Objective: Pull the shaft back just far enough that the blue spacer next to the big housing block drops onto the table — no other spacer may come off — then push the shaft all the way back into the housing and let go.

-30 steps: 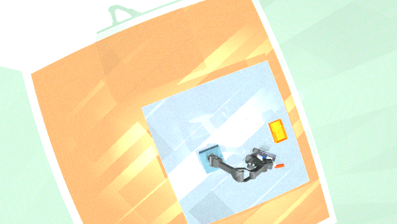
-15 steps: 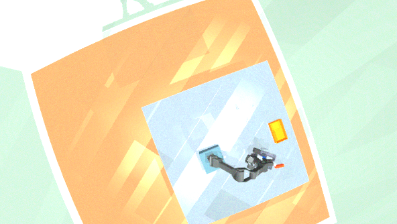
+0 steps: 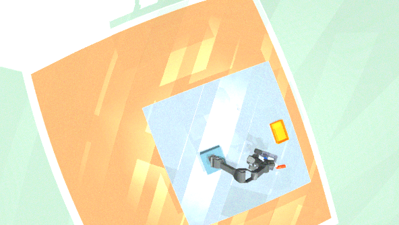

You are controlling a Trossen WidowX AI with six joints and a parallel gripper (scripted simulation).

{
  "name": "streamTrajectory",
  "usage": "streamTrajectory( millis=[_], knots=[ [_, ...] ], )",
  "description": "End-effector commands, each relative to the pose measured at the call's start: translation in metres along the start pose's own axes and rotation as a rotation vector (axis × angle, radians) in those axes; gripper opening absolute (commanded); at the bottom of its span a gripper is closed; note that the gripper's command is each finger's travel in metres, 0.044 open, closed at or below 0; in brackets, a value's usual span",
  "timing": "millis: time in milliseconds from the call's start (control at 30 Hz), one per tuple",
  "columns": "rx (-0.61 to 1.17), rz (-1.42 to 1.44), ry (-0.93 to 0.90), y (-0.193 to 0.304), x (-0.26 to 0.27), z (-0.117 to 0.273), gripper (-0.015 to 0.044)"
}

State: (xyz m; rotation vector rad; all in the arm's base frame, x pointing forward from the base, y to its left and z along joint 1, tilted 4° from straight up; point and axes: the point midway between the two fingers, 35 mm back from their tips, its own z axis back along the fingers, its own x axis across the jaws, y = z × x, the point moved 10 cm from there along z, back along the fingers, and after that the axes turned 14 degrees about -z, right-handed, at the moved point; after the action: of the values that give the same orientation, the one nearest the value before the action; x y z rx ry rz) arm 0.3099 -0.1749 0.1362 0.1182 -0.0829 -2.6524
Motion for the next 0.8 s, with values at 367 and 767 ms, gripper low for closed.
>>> streamTrajectory(
  millis=[367, 767],
  knots=[
    [0.005, 0.000, 0.001, 0.0028, -0.0005, 0.0014, 0.0000],
    [0.006, 0.000, 0.001, 0.0048, -0.0010, 0.0015, 0.0000]
  ],
)
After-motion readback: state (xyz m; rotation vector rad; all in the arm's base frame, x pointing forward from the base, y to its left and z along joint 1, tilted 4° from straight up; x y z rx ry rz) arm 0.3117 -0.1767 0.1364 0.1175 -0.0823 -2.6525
